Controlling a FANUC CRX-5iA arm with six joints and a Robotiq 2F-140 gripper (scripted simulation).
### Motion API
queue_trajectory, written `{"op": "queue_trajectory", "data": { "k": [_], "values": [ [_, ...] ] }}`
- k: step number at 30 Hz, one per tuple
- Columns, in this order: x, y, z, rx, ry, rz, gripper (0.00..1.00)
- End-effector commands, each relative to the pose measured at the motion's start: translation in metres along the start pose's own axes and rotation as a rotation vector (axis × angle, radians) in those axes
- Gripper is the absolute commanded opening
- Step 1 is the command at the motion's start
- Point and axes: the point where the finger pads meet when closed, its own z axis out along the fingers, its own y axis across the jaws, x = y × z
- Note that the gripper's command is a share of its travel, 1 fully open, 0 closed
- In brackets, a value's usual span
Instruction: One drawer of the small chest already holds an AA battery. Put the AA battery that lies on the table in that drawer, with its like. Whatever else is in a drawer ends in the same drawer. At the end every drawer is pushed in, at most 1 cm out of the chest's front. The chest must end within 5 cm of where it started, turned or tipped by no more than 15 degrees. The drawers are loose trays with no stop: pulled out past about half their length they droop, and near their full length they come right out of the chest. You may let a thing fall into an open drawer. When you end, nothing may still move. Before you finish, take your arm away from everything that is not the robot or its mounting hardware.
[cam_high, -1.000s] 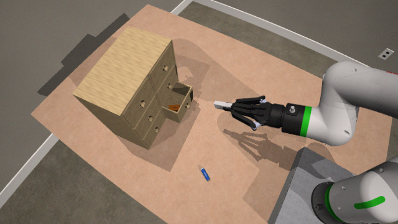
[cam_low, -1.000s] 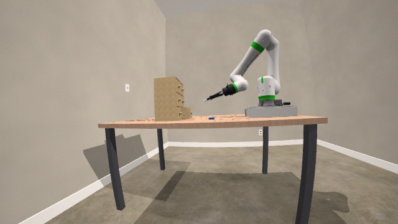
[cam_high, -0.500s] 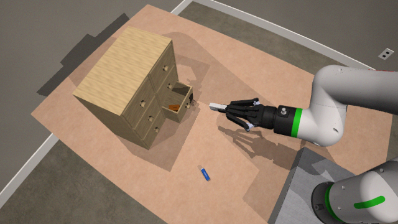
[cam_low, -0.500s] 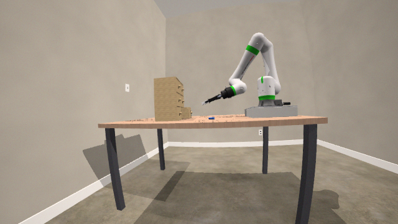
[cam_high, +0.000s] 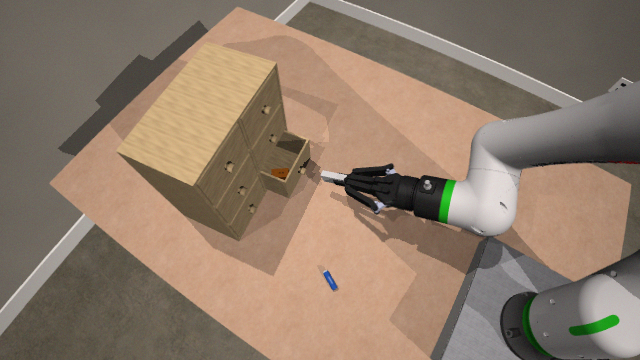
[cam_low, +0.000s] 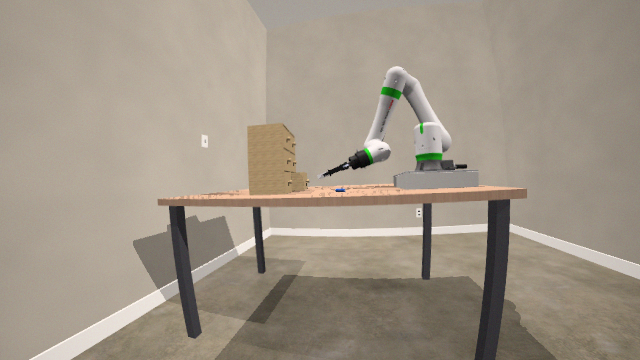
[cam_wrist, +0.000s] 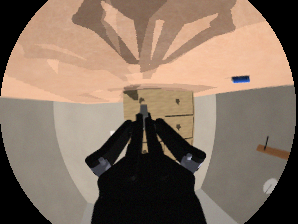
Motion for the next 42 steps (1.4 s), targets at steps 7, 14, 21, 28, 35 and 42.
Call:
{"op": "queue_trajectory", "data": {
  "k": [7,14,21,28,35,42],
  "values": [
    [0.0114,0.0000,0.0145,0.000,0.001,0.001,0.00],
    [0.0116,0.0000,0.0147,0.000,0.001,0.001,0.00],
    [0.0116,0.0000,0.0147,0.000,0.001,0.001,0.00],
    [0.0116,0.0000,0.0147,0.000,0.001,0.001,0.00],
    [0.0115,0.0000,0.0148,0.000,0.001,0.001,0.00],
    [0.0113,0.0000,0.0155,0.000,0.001,0.001,0.00]
  ]
}}
